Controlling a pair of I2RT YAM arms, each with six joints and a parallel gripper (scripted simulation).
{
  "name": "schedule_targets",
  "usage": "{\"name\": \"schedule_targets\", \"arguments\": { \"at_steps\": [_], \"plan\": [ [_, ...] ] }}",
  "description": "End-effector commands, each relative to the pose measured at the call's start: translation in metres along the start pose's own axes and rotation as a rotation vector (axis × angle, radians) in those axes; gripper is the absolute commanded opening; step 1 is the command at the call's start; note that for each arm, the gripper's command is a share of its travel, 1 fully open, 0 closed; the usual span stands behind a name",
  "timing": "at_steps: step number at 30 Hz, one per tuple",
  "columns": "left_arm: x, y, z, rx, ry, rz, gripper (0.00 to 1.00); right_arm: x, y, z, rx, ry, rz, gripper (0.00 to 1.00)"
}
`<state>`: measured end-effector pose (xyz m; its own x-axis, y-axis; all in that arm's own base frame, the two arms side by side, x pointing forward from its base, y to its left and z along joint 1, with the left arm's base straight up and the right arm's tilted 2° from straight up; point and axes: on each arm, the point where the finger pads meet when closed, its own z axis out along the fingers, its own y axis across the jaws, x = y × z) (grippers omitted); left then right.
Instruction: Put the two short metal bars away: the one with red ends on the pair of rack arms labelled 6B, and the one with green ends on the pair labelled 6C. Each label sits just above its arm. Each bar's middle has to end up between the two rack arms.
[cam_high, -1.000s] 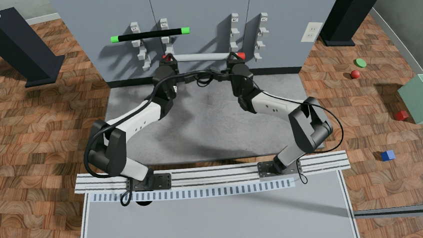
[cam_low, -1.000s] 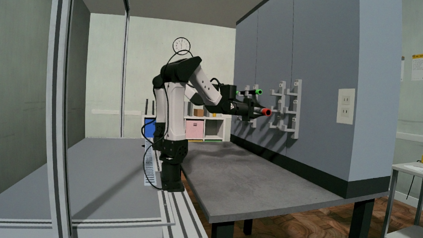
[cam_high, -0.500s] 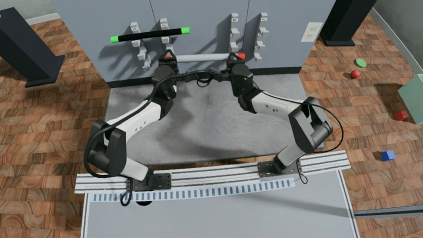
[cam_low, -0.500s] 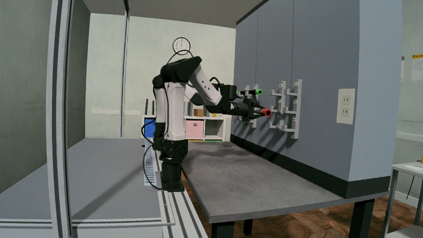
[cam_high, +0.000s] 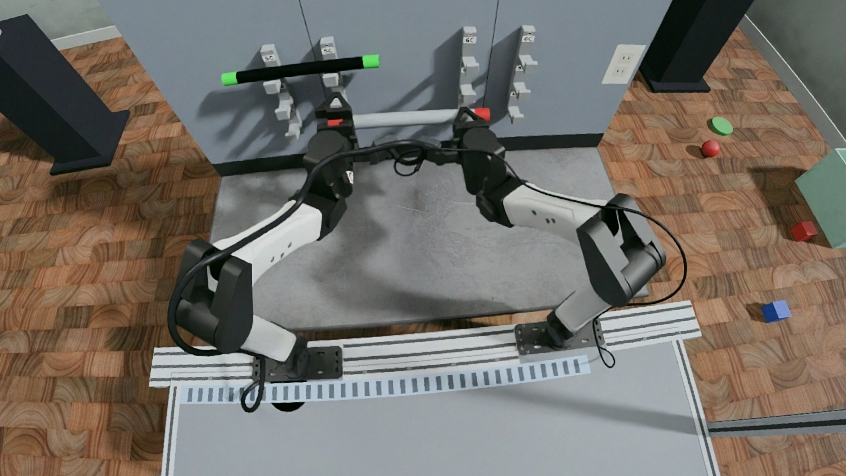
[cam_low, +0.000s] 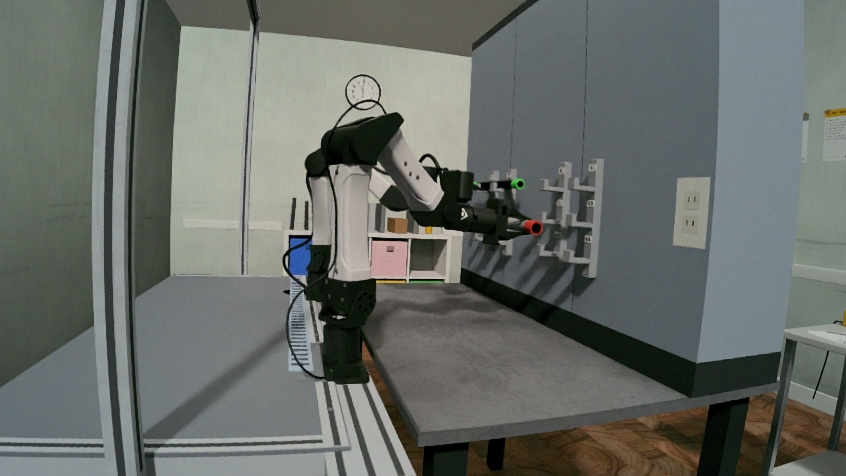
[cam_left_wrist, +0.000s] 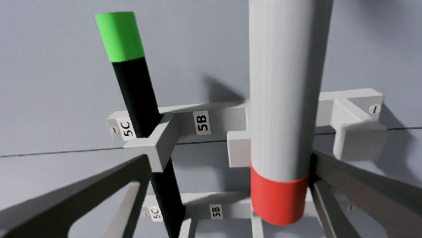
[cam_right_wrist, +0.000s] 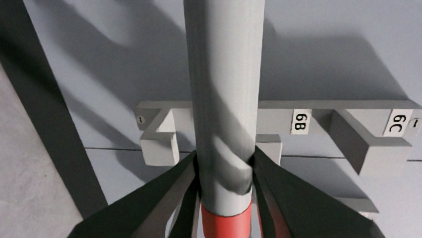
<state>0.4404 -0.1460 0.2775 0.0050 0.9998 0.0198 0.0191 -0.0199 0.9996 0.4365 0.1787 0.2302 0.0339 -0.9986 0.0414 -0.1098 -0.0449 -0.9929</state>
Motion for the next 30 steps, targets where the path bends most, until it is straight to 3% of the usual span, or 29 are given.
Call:
{"name": "schedule_targets", "arguments": {
  "at_steps": [1, 30],
  "plan": [
    [0.0, 0.001, 0.002, -0.02, 0.006, -0.021, 1.0, 0.005, -0.029, 0.004, 0.073, 0.015, 0.056, 0.0],
    [0.0, 0.001, 0.002, -0.02, 0.006, -0.021, 1.0, 0.009, -0.047, -0.001, 0.073, 0.015, 0.056, 0.0]
  ]
}}
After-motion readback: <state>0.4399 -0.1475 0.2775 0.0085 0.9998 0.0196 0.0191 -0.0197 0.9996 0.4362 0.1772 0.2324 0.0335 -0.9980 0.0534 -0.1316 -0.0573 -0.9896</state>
